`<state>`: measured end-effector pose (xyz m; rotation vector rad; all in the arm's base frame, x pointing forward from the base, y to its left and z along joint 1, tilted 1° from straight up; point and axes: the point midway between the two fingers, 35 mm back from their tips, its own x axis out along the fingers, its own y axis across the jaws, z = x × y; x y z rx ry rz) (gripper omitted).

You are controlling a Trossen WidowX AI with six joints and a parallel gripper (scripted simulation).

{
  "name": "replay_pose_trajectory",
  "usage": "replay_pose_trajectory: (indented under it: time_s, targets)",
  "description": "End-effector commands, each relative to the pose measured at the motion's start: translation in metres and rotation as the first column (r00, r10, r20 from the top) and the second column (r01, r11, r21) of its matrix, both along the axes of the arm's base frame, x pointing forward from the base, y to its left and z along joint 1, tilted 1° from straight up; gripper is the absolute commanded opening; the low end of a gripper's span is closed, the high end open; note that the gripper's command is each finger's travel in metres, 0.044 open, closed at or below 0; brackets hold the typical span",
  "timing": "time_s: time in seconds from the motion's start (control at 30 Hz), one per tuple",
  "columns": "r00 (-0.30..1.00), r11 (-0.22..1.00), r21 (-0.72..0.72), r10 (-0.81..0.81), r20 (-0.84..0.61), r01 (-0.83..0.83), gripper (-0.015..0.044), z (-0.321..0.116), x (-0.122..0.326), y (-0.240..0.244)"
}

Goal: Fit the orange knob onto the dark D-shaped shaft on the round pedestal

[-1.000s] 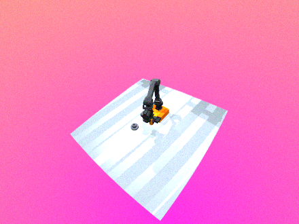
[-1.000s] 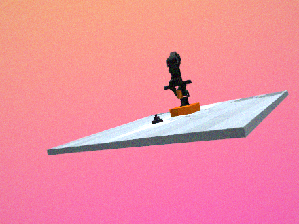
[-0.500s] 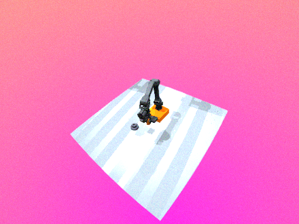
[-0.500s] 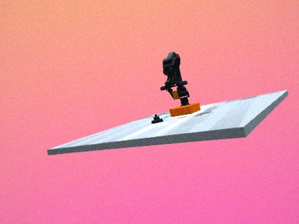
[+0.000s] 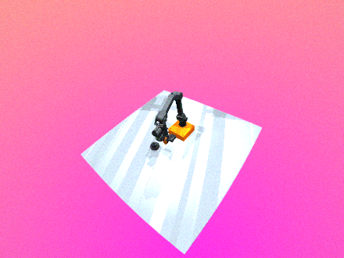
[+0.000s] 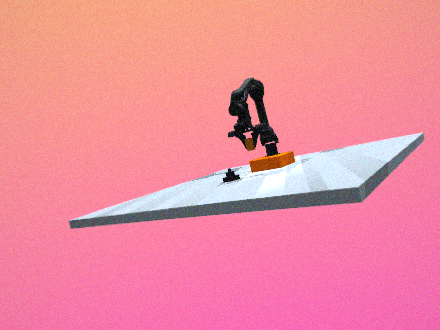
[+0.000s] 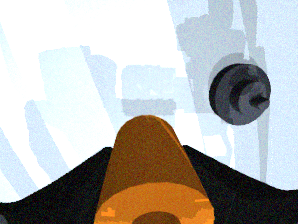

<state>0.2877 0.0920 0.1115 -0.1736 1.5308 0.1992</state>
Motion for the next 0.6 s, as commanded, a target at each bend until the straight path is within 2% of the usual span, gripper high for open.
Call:
replay_pose_trajectory:
  time_s: [0.0,0.57]
  targets:
    - [1.000,1.000,0.000,0.002,0.001,-0.002,0.0000,-0.004,0.008,-0.011]
    - [1.000,1.000,0.002,0.000,0.003,0.000,0.0000,-0.017,0.028,-0.055]
